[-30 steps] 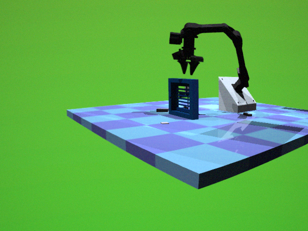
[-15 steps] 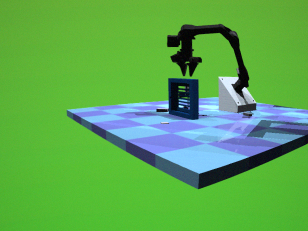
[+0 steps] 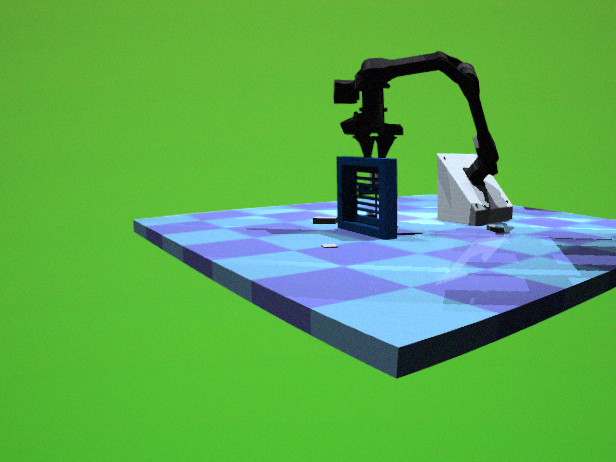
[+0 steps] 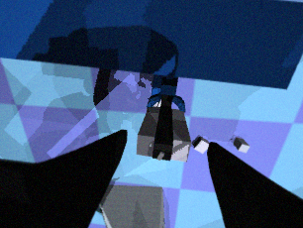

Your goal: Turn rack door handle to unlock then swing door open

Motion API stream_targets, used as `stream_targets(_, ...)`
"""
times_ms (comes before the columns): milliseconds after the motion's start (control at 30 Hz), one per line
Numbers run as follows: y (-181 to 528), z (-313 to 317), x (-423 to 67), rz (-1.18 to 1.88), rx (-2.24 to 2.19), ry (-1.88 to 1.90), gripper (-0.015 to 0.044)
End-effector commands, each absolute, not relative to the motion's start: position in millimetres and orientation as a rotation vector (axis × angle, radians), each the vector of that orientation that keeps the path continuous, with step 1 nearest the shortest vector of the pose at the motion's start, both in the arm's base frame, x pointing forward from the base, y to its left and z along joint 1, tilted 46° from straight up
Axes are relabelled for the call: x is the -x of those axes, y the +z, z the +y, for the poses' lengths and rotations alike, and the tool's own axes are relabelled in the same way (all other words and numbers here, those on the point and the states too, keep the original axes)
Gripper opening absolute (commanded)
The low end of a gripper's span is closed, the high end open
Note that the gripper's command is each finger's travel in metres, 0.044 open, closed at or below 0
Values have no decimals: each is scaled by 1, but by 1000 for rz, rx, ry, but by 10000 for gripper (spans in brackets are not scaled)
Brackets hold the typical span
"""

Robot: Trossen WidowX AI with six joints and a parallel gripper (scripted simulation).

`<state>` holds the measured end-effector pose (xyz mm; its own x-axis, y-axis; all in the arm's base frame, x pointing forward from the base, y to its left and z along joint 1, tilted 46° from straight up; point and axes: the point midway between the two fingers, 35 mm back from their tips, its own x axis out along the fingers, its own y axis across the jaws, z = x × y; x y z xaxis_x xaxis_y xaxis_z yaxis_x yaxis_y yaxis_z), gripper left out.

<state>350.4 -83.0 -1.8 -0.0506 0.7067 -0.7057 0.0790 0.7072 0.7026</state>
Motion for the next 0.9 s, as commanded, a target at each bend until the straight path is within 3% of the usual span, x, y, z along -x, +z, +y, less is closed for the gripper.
stream_targets(0, -7, -75, -350, 1562, -668, 578, 293)
stream_targets(667, -27, -53, -346, 1562, -670, 581, 293)
stream_targets(867, -27, -53, -346, 1562, -670, 581, 136)
